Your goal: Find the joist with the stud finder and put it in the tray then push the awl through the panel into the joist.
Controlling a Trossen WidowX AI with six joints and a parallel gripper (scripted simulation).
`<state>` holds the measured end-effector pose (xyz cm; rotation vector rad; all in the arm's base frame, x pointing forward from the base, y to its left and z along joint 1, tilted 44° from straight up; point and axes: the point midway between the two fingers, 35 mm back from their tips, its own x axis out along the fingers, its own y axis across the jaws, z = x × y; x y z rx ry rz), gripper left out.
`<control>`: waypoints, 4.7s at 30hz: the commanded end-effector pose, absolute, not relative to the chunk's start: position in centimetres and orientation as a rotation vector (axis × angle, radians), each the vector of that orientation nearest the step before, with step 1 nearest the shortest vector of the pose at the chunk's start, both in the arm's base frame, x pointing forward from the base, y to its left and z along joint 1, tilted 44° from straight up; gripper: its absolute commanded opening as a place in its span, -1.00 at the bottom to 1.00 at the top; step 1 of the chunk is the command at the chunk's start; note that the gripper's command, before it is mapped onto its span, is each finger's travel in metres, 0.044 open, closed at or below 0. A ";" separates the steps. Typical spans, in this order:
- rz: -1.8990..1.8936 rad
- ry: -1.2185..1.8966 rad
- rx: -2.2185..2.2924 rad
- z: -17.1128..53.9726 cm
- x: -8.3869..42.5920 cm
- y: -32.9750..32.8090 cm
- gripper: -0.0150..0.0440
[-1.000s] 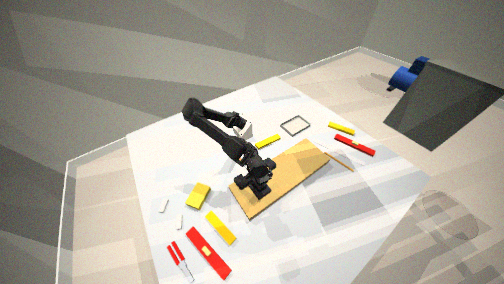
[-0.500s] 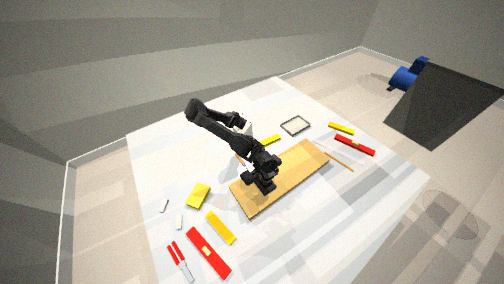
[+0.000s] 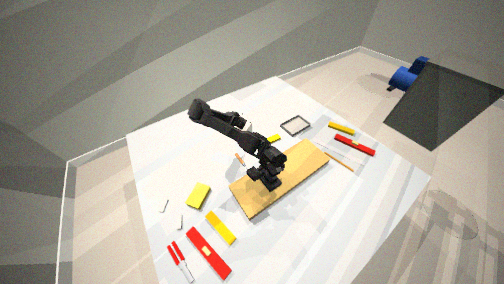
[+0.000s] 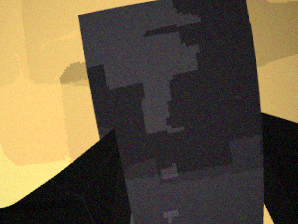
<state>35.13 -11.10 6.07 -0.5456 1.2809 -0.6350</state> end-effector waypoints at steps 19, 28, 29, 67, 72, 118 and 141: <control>-0.636 1.279 -0.542 2.8 35.7 -7.8 -0.49; -0.636 1.279 -0.541 1.5 36.0 -6.4 -0.49; -0.636 1.279 -0.541 1.4 36.0 -6.3 -0.49; -0.633 1.279 -0.537 -4.1 37.0 -0.5 -0.49; -0.633 1.278 -0.536 -4.8 37.2 0.3 -0.49; -0.629 1.277 -0.530 -11.3 38.4 7.4 -0.49; -0.627 1.273 -0.533 -13.0 38.9 9.3 -0.49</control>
